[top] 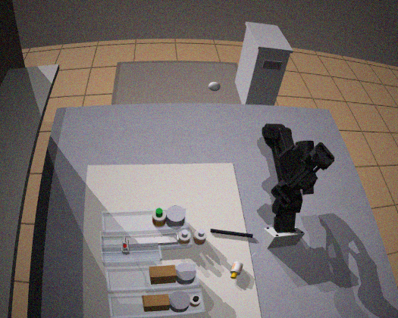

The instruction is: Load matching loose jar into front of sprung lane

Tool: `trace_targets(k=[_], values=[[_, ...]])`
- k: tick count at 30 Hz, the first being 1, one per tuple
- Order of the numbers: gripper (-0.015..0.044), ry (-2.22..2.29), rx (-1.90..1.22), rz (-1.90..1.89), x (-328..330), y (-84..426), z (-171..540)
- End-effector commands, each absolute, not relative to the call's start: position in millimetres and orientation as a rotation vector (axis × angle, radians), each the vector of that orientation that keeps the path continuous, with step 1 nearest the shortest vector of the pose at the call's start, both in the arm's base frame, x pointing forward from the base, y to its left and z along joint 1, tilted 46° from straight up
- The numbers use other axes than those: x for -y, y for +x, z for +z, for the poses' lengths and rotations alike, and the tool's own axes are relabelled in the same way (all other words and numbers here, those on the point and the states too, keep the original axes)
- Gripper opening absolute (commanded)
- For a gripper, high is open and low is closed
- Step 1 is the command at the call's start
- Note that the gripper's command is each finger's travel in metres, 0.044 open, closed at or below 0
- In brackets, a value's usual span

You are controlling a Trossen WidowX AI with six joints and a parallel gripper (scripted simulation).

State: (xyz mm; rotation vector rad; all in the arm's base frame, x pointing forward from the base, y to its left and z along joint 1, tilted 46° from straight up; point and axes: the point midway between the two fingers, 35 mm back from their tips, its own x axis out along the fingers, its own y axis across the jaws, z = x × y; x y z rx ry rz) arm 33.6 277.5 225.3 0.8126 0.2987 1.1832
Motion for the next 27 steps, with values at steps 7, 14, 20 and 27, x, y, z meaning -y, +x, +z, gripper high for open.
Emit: trace_targets(k=[7, 14, 20, 27], values=[[0.0440, 0.407, -0.445, 0.856, -316.7, 95.6, 166.5], [0.0440, 0.056, -0.632, 0.503, -303.4, 164.1, 109.8], [0.0440, -0.160, -0.784, 0.258, -269.9, 203.3, 80.3], [0.0440, -0.390, -0.994, -0.038, -213.7, 235.4, 61.1]])
